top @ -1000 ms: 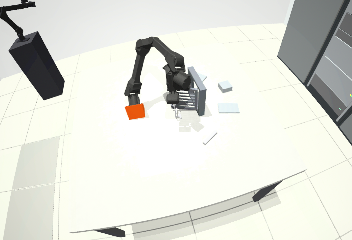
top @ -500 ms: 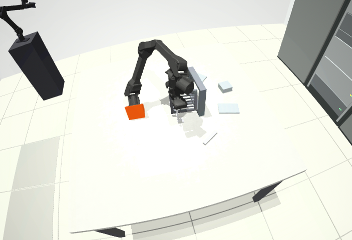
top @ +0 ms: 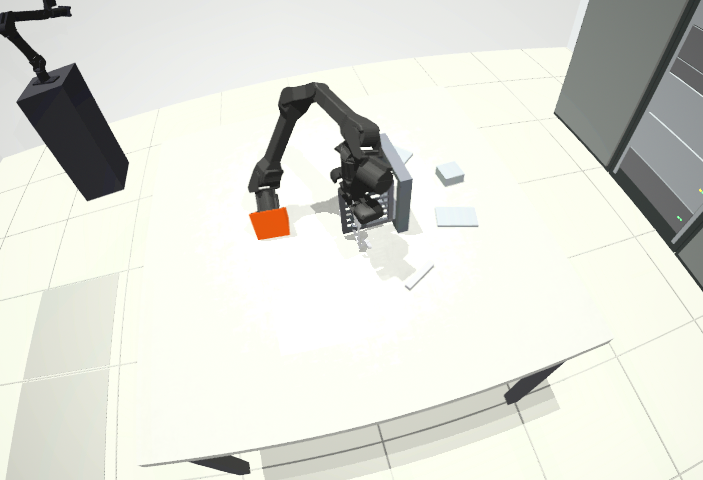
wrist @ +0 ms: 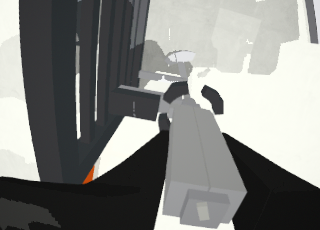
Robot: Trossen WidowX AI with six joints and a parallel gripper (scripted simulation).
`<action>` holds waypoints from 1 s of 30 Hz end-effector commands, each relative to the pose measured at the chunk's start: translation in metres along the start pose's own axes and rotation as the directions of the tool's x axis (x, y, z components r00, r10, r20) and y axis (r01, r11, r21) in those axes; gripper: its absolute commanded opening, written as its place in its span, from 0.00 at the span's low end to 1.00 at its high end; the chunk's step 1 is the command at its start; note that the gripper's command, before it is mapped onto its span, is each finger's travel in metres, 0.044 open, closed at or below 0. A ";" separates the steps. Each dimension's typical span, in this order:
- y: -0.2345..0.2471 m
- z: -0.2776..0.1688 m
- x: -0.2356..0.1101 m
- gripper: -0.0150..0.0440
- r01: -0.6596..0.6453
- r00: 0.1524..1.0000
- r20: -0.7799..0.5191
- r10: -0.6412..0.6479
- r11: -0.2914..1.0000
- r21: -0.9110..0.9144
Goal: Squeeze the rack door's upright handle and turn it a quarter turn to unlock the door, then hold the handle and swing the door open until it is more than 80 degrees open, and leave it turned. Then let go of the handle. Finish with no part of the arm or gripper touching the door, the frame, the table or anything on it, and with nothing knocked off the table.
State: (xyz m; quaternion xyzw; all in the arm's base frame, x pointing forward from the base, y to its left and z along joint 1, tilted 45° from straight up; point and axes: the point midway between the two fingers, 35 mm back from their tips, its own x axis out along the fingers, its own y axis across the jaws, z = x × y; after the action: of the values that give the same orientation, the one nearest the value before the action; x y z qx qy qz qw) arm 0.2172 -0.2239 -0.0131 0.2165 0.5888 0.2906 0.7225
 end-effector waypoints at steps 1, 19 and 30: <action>0.001 0.000 0.000 0.29 -0.003 1.000 -0.004 0.002 1.000 -0.014; 0.000 0.000 -0.002 0.75 0.000 1.000 -0.003 0.000 1.000 -0.013; -0.001 0.001 -0.019 0.75 0.015 1.000 0.003 -0.014 1.000 -0.013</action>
State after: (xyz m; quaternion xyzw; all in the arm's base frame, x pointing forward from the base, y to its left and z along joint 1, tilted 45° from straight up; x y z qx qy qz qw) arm 0.2162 -0.2339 -0.0026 0.2112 0.5865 0.2895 0.7263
